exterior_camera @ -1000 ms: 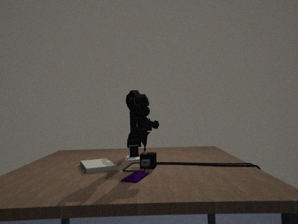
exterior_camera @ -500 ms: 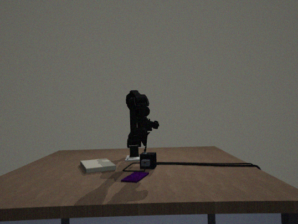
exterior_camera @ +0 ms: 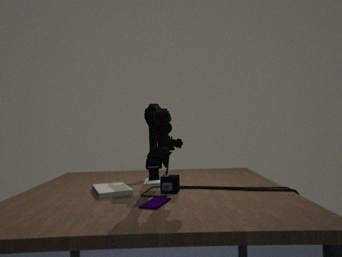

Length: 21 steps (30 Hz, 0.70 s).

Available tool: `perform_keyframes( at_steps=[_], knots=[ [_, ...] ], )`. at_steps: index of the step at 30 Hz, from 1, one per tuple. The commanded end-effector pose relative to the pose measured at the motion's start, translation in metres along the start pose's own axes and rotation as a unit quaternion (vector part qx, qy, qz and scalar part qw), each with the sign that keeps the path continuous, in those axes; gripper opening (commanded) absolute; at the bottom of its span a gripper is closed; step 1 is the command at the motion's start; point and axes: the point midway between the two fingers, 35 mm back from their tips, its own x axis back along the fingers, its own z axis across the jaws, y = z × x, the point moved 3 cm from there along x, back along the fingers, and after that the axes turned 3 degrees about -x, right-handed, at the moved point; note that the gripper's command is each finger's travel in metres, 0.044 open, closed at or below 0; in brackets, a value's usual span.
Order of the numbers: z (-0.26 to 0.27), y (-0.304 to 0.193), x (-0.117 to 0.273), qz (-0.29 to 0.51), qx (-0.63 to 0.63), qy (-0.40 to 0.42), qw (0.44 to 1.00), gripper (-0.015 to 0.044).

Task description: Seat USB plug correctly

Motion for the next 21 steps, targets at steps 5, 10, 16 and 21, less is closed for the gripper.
perform_keyframes(
  at_steps=[5, 10, 16, 21],
  knots=[
    [0.0006, -0.0008, -0.002, 0.001, 0.001, 0.001, 1.0, 0.0],
    [0.0005, -0.0008, -0.0026, 0.001, 0.001, 0.001, 1.0, 0.0],
    [0.0005, -0.0009, -0.0033, 0.001, 0.001, 0.001, 1.0, 0.0],
    [0.0005, -0.001, -0.0039, 0.001, 0.001, 0.001, 1.0, 0.0]
  ],
)
